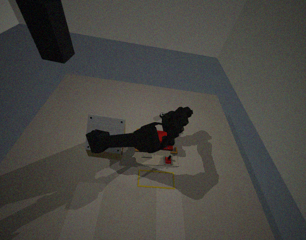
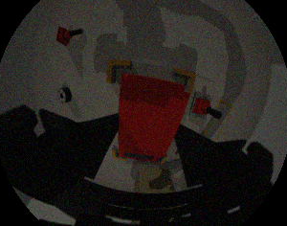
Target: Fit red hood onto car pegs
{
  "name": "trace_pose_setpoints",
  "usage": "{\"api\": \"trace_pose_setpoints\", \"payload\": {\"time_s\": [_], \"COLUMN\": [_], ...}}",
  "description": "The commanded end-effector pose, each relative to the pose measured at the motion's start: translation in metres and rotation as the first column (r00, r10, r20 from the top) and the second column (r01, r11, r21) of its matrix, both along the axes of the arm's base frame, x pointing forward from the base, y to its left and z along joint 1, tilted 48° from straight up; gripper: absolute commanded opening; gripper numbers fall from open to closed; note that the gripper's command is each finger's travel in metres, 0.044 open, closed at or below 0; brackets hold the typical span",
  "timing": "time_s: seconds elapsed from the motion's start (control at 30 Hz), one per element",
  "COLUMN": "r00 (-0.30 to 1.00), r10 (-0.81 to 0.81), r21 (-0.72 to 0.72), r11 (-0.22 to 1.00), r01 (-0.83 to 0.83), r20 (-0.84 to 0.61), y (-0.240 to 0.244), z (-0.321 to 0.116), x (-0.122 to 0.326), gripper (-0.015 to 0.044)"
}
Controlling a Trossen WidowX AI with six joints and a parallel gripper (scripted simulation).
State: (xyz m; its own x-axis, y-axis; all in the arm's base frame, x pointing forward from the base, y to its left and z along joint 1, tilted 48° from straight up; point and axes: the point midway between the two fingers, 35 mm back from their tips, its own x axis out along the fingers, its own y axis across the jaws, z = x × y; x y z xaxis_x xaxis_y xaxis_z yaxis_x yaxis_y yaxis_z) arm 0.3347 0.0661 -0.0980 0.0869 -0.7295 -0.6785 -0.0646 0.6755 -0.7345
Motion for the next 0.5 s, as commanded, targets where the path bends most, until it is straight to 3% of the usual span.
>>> {"api": "trace_pose_setpoints", "payload": {"time_s": [0.0, 0.47], "r00": [1.000, 1.000], "r10": [0.005, 0.005], "r21": [-0.005, -0.005], "r11": [1.000, 1.000], "r01": [-0.005, -0.005], "r20": [-0.001, -0.001], "y": [-0.0008, -0.0046], "z": [0.0002, -0.0034], "x": [-0.0003, 0.0003], "gripper": [0.0000, 0.0000]}}
